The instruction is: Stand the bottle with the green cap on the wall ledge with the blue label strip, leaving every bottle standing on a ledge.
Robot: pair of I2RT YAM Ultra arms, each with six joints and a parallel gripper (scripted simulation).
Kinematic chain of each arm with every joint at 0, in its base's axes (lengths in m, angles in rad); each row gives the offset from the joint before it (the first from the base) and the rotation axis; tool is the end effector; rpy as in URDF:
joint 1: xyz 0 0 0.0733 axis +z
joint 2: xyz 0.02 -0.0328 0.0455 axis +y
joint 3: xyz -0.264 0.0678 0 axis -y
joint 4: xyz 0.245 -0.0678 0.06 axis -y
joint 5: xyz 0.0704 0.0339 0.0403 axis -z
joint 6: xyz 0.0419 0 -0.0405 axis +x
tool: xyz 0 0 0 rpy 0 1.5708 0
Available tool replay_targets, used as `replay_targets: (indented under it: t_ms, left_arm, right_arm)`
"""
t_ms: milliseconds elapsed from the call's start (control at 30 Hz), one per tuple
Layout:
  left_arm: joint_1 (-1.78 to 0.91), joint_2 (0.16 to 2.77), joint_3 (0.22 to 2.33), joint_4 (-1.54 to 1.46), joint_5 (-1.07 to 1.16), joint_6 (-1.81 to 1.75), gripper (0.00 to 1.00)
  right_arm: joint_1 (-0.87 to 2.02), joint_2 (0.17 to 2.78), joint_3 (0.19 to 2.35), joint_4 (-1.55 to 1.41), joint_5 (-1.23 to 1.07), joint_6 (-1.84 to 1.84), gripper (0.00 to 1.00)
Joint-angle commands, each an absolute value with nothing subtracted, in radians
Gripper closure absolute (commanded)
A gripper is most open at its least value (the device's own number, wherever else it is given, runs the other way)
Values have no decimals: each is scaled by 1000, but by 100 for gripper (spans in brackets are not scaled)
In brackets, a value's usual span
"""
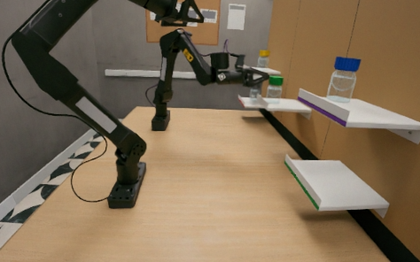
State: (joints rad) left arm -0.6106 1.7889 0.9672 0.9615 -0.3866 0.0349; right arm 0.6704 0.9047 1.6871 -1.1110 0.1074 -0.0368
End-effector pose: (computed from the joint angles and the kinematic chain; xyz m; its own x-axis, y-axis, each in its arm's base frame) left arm 0.3342 -0.2132 0.2530 0.1219 -0.0459 -0.9915 0.2210 0.9751 -0.0180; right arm 0.0760 0.0559 0.5053 -0.2329 -0.2314 -0.9446 -0.5472 0.8341 -0.0694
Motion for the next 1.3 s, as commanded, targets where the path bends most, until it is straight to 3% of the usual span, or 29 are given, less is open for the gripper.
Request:
replay_targets:
  t_ms: [0,567,1267]
  left_arm:
    - [-624,1802,916,1064,-404,61,6]
    - [-628,1809,898,1072,-401,64,6]
    - [-590,1852,1036,966,-363,50,6]
  right_arm:
    - [675,919,1703,-1122,109,-28,11]
    - [675,919,1703,-1122,109,-28,11]
    - [675,919,1703,-1122,109,-28,11]
